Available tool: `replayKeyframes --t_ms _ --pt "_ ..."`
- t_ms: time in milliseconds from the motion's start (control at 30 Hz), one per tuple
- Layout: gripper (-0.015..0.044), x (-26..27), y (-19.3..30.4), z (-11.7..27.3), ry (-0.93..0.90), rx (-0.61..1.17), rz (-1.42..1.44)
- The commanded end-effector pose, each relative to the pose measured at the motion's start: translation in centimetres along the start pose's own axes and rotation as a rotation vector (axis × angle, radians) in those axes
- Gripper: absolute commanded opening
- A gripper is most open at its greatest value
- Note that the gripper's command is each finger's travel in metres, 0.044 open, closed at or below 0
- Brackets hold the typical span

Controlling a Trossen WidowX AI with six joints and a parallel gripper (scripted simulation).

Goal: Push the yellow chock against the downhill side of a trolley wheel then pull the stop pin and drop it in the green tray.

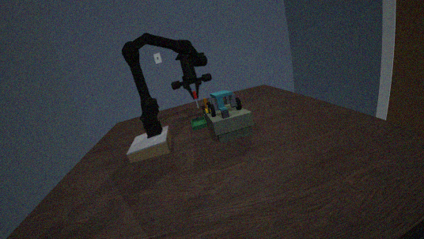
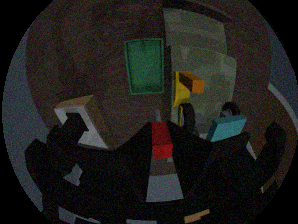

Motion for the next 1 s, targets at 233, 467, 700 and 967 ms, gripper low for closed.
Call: replayKeyframes --t_ms 233,467,700,967 --pt "0.0 -0.2 -3.4 0.5 0.0 -0.006 -0.002" --pt "0.0 -0.1 -3.1 0.5 0.011 -0.028 0.129" --pt "0.0 0.1 -2.7 0.5 0.033 -0.062 0.345" --pt "0.0 0.2 -2.2 0.4 0.06 -0.098 0.59"
Point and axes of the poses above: the point midway between the two fingers, 35 mm back from their tips, its own z axis back along the fingers, its own x axis across the jaws, y = z × x, the point moved 8 cm from there along z, back along the fingers, and after that the axes turned 6 degrees about z, right-handed, at the moved point
